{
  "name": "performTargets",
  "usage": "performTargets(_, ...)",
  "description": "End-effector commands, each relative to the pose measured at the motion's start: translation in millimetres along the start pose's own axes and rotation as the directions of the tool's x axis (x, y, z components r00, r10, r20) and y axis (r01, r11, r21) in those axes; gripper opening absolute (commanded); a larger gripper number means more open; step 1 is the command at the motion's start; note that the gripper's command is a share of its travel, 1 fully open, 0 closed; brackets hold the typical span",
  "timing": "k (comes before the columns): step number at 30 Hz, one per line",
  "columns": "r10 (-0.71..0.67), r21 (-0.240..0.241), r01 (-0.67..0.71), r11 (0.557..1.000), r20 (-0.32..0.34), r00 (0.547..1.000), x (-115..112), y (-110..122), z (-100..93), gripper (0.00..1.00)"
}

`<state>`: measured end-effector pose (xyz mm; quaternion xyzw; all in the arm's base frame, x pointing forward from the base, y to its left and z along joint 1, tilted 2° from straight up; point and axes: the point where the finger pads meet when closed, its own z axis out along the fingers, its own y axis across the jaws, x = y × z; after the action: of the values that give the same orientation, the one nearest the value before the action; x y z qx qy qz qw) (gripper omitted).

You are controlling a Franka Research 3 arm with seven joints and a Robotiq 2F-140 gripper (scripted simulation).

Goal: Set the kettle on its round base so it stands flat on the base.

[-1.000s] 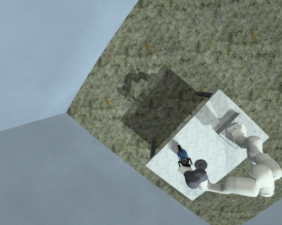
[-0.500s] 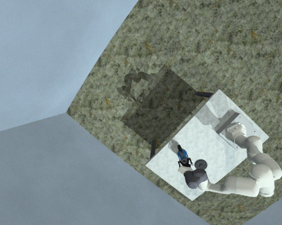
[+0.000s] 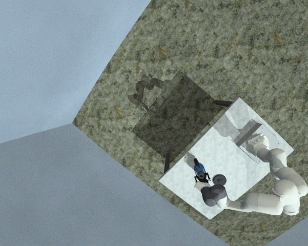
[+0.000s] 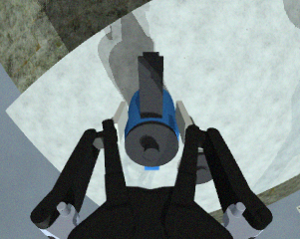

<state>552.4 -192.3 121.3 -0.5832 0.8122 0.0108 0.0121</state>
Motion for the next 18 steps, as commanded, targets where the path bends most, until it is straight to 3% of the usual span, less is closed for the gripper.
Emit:
performTargets(1, -0.001, 0.002, 0.001, 1.000, -0.002, 1.000, -1.5, -0.6, 0.5, 0.47)
performTargets(18, -0.001, 0.002, 0.001, 1.000, -0.002, 1.000, -1.5, -0.6, 8.5, 0.47)
